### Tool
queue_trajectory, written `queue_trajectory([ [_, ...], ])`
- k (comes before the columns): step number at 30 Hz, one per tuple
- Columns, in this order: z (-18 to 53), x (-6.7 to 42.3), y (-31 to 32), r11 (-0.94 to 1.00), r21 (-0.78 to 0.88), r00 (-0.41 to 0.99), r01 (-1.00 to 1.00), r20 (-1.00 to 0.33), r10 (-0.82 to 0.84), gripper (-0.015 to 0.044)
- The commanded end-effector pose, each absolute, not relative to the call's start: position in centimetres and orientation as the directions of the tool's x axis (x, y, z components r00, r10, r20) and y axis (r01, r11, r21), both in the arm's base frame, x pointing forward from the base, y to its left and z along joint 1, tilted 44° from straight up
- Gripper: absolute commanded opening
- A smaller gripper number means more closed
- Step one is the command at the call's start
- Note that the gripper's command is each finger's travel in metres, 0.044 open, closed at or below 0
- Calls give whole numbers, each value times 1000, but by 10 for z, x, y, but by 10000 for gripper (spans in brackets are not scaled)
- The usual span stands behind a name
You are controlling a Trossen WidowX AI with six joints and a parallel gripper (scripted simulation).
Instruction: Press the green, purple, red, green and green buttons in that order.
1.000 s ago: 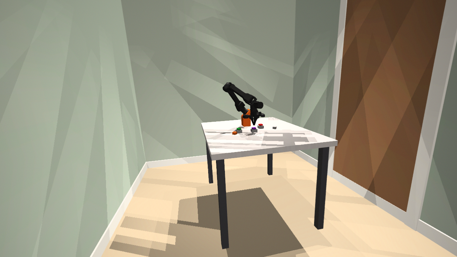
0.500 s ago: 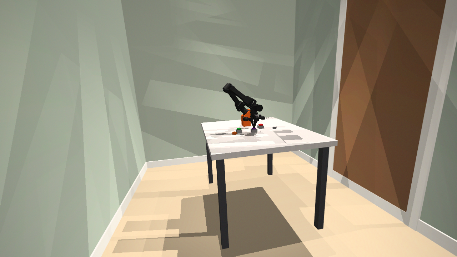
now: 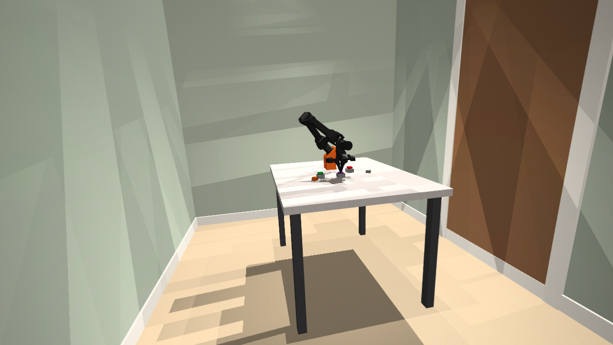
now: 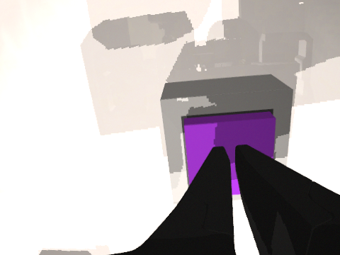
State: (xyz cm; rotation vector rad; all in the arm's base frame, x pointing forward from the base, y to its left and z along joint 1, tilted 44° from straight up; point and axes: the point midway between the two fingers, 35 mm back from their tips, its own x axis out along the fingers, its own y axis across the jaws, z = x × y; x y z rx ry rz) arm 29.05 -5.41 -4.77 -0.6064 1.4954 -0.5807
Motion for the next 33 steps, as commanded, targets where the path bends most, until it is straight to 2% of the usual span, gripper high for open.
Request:
queue_trajectory([
  [1, -48, 289, -56, 724, -689, -6, -22, -724, -689, 20],
  [13, -22, 290, -30, 726, -688, -6, -22, -726, -688, 20],
  [18, 19, 290, 9, 727, -686, -6, -22, -727, -686, 20],
  [24, 19, 289, 13, 728, -685, -6, -23, -728, -685, 20],
  [27, -1, 266, 40, 739, -673, -3, -27, -740, -673, 20],
  [33, -43, 190, 84, 739, -674, -9, -29, -739, -674, 20],
])
